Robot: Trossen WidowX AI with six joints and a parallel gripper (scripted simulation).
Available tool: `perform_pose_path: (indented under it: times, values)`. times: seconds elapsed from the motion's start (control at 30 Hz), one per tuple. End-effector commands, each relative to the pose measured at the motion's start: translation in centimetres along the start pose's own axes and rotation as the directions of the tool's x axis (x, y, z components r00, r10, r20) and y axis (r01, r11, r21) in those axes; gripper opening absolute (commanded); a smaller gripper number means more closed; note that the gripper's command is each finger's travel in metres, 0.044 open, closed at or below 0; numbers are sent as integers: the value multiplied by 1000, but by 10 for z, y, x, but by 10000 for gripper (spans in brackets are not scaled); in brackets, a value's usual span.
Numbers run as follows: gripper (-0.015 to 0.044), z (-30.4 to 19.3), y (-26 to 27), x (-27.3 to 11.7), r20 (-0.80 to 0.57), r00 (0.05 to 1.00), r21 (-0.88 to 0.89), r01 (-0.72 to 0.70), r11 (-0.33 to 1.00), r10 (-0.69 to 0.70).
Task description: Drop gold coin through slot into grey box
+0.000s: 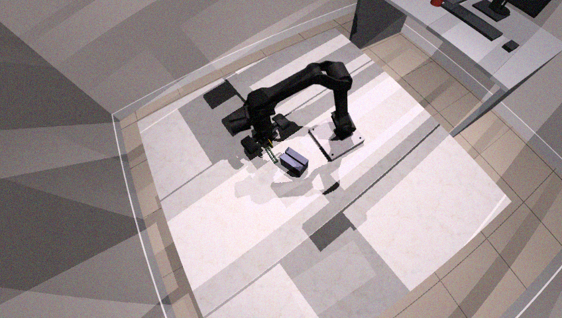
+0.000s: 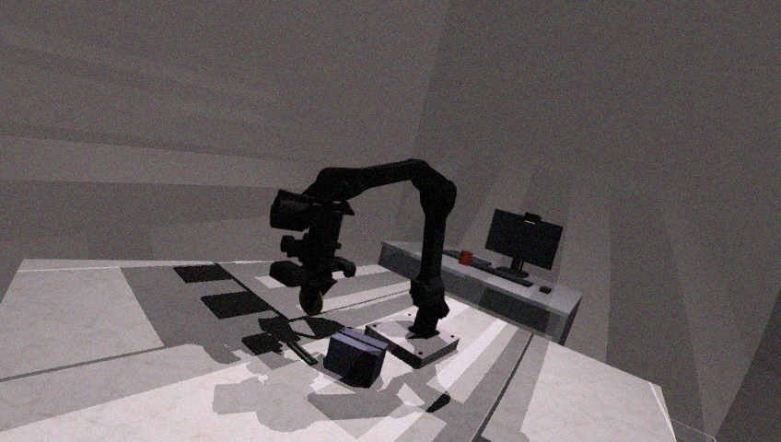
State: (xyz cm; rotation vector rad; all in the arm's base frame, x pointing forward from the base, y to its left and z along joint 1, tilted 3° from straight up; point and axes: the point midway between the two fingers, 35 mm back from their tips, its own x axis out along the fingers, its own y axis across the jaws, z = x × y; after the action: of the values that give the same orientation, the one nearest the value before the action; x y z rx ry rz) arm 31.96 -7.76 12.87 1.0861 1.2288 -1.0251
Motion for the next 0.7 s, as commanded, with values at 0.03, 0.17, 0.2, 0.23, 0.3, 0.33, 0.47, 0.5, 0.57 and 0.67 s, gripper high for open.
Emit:
perform_pose_path:
  times: [0.03, 0.17, 0.2, 0.23, 0.3, 0.33, 0.47, 0.5, 0.57, 0.67]
  values:
    - [0, 5, 0, -1, 3, 1000, -137, 1, 991, -1]
    - [0, 7, 0, -1, 3, 1000, -212, 2, 977, -1]
    - [0, 7, 0, -1, 3, 1000, -212, 2, 977, -1]
    - [0, 7, 0, -1, 3, 1000, -212, 2, 977, -1]
    - [0, 7, 0, -1, 3, 1000, -212, 2, 977, -1]
    - [0, 5, 0, -1, 3, 1000, -212, 2, 977, -1]
    - [0, -4, -2, -2, 2, 1000, -212, 2, 977, -1]
    - [0, -7, -2, -2, 2, 1000, -212, 2, 977, -1]
    - [0, -12, -3, -2, 1, 1000, -213, 2, 977, -1]
    - [0, -20, -5, -2, 0, 1000, -213, 2, 977, -2]
